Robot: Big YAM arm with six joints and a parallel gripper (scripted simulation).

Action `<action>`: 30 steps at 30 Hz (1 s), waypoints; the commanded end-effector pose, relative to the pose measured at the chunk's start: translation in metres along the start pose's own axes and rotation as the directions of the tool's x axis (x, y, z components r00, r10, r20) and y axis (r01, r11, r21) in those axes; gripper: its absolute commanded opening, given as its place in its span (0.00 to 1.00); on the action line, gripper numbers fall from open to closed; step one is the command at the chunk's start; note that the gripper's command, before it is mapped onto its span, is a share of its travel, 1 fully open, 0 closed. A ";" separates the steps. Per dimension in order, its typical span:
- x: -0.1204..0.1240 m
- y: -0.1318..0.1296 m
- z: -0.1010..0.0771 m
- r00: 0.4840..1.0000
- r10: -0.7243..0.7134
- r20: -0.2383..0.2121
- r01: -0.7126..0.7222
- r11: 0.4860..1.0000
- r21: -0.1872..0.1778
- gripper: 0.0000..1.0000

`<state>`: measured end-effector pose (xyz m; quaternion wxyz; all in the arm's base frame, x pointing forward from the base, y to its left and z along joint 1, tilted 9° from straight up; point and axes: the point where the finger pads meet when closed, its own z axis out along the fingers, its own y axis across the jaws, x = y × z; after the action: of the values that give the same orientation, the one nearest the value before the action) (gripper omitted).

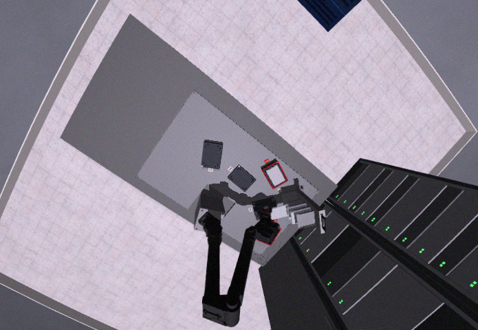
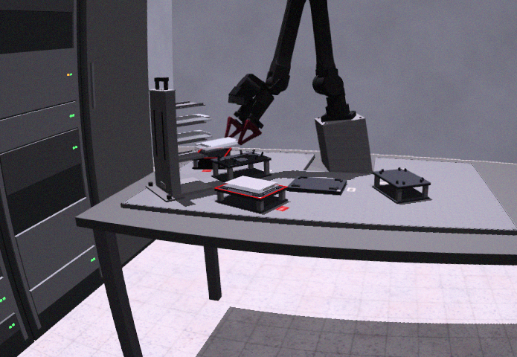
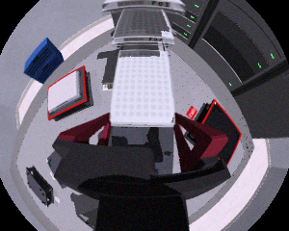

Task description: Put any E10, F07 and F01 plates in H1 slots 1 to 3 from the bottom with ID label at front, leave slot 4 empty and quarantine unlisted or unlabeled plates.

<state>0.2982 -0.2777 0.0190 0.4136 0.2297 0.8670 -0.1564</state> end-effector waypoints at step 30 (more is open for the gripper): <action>-0.026 -0.004 0.009 0.999 -0.007 0.044 0.006 1.000 0.008 0.86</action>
<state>0.3053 -0.2820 0.0209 0.4144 0.2289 0.8668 -0.1566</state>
